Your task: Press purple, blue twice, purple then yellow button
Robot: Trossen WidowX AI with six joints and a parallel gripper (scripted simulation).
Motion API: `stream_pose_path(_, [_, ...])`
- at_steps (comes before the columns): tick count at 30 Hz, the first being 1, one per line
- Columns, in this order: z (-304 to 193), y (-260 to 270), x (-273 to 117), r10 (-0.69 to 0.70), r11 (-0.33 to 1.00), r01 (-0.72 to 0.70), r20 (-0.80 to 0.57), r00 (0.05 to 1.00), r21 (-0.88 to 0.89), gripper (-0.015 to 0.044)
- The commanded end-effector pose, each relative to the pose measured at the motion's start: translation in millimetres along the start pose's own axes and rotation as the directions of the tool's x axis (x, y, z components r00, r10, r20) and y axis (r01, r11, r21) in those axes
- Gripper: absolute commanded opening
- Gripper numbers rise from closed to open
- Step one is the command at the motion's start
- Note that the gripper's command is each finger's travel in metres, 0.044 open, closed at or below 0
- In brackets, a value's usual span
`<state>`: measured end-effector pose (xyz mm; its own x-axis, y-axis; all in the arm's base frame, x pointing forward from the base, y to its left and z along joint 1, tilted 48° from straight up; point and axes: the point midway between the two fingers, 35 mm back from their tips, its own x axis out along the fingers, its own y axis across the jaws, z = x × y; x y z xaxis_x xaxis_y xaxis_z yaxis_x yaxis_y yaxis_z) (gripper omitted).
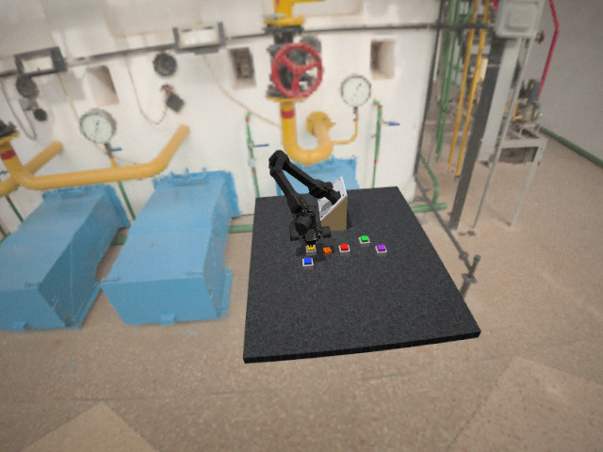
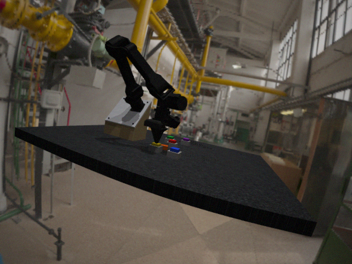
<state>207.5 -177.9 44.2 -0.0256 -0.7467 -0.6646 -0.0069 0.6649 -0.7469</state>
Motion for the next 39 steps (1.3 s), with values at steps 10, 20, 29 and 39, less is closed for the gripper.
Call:
stream_pose_path(10, [45,49,-45,0.067,0.998,-0.067,0.037,0.997,-0.01,0.0178])
stream_pose_path(20, [88,196,-85,0.128,0.992,-0.127,0.026,0.991,-0.026,0.04])
stream_pose_path(29, [47,335,-98,0.045,0.999,-0.045,0.008,0.999,-0.006,0.04])
stream_pose_path(39, [34,355,-96,0.02,1.0,-0.02,0.011,1.0,0.002,0.04])
